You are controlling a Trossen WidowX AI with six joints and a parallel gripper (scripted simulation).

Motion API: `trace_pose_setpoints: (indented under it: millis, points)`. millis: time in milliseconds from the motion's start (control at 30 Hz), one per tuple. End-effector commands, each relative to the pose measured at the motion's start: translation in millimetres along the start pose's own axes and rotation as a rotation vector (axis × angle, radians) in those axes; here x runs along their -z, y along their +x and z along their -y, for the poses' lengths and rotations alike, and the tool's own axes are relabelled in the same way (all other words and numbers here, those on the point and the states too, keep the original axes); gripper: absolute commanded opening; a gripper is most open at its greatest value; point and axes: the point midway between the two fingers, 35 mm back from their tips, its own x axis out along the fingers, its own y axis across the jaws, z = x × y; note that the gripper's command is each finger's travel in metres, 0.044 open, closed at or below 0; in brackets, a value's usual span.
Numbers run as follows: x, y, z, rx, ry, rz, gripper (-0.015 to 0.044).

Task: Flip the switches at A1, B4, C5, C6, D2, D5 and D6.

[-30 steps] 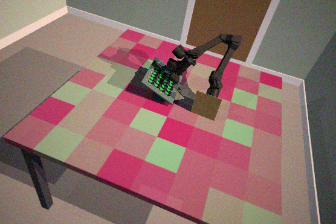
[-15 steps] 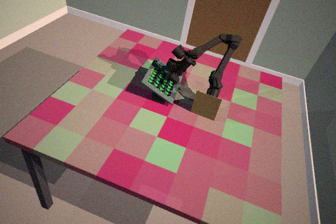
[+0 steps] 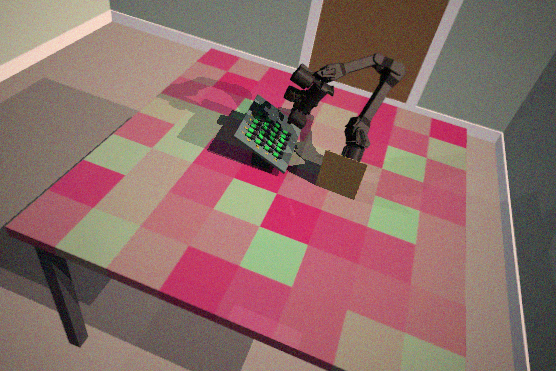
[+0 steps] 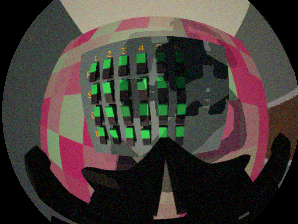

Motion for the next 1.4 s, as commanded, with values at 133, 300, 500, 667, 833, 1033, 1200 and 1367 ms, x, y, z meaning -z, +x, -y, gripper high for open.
trace_pose_setpoints:
  millis: [133, 300, 500, 667, 833, 1033, 1200, 1367]
  points:
    - [-18, -4, 30, 0.006, 0.011, 0.005, 0.0000]
    - [-19, 23, 31, 0.007, 0.012, -0.014, 0.0000]
    - [-19, 31, 31, 0.008, 0.012, -0.020, 0.0000]
    - [-19, 41, 31, 0.008, 0.012, -0.019, 0.0000]
    - [-19, 43, 31, 0.008, 0.012, -0.019, 0.0000]
    - [-19, 53, 31, 0.008, 0.012, -0.019, 0.0000]
    - [-19, 55, 32, 0.009, 0.012, -0.019, 0.0000]
    - [-19, 55, 32, 0.009, 0.012, -0.019, 0.0000]
